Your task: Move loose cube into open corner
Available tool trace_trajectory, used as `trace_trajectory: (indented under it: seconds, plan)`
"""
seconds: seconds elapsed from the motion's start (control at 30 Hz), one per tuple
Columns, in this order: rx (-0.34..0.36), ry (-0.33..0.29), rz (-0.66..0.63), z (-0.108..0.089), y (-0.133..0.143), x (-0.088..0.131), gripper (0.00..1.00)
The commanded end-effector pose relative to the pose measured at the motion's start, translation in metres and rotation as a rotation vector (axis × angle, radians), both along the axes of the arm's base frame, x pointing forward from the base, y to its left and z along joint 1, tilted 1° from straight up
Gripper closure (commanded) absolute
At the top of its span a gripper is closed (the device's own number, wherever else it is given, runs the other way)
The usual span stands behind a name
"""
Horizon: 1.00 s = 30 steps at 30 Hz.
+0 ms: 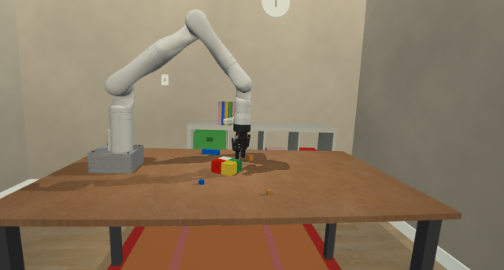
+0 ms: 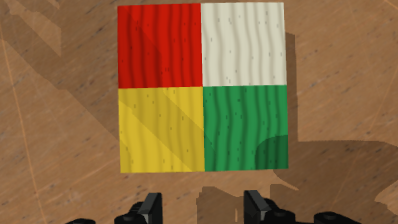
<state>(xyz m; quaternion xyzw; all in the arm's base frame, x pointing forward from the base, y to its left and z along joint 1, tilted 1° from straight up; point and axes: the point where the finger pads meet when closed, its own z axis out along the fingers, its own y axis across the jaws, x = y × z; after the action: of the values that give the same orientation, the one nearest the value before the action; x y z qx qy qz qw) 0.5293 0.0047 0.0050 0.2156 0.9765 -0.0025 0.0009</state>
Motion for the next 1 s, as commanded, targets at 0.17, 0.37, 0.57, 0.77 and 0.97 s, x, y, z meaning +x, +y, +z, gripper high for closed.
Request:
trace_trajectory:
  seconds: [0.17,0.37,0.57,0.77,0.97]
  plan:
    - [0.001,-0.012,0.000,0.026,0.000,0.003,0.46]
    - [0.001,-0.012,0.000,0.036,0.001,0.003,0.46]
    - [0.001,-0.012,0.000,0.042,0.001,0.003,0.46]
    - [0.001,-0.012,0.000,0.044,0.001,0.003,0.46]
    - [0.001,-0.012,0.000,0.045,0.001,0.003,0.46]
